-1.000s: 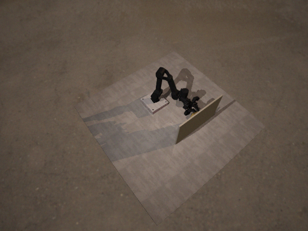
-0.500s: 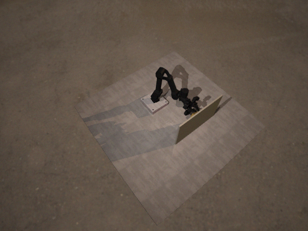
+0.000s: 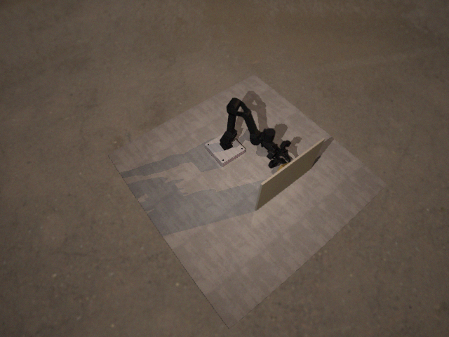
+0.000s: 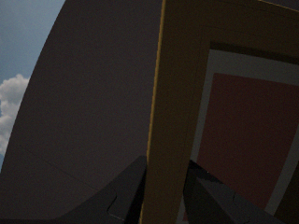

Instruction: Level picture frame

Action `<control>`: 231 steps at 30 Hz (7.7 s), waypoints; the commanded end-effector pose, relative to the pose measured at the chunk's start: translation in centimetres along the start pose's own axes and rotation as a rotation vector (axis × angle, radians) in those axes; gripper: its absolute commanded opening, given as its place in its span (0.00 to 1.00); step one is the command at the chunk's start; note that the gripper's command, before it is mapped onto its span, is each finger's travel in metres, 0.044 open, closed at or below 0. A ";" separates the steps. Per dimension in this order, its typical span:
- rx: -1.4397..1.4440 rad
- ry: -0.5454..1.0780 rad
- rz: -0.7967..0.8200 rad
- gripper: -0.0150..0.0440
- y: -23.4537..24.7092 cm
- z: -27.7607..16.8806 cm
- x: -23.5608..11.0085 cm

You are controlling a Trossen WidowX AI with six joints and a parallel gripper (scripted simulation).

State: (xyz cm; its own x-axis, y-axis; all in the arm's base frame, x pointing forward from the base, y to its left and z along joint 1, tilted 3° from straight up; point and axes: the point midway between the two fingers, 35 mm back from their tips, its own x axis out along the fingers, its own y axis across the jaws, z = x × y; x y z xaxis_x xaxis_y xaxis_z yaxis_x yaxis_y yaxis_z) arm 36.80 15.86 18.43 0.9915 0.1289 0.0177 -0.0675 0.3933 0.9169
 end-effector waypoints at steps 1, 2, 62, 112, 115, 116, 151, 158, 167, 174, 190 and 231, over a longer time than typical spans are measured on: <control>0.002 0.000 0.003 0.25 0.2 0.0 0.0; 0.002 0.000 0.003 0.25 0.2 0.0 0.0; 0.002 0.000 0.003 0.25 0.5 0.0 0.0; 0.002 0.000 0.003 0.25 0.7 0.2 0.0; 0.002 0.000 0.003 0.25 0.7 0.2 0.0; 0.002 0.000 0.003 0.25 0.7 0.2 0.0; 0.002 0.000 0.003 0.25 0.6 0.7 0.0; 0.002 0.000 0.003 0.25 0.4 0.7 0.0; 0.001 0.000 0.003 0.25 0.1 0.7 0.0; 0.001 0.000 0.003 0.25 -0.1 0.7 0.0; 0.007 -0.003 0.003 0.25 -0.1 0.7 0.0; 0.248 -0.002 0.003 0.25 0.1 0.8 0.0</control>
State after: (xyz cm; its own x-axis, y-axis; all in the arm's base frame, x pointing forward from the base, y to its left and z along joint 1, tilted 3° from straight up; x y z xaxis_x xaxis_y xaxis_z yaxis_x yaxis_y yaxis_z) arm 36.87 15.16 18.91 0.9914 0.1285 0.0239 -0.0473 0.1824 0.9821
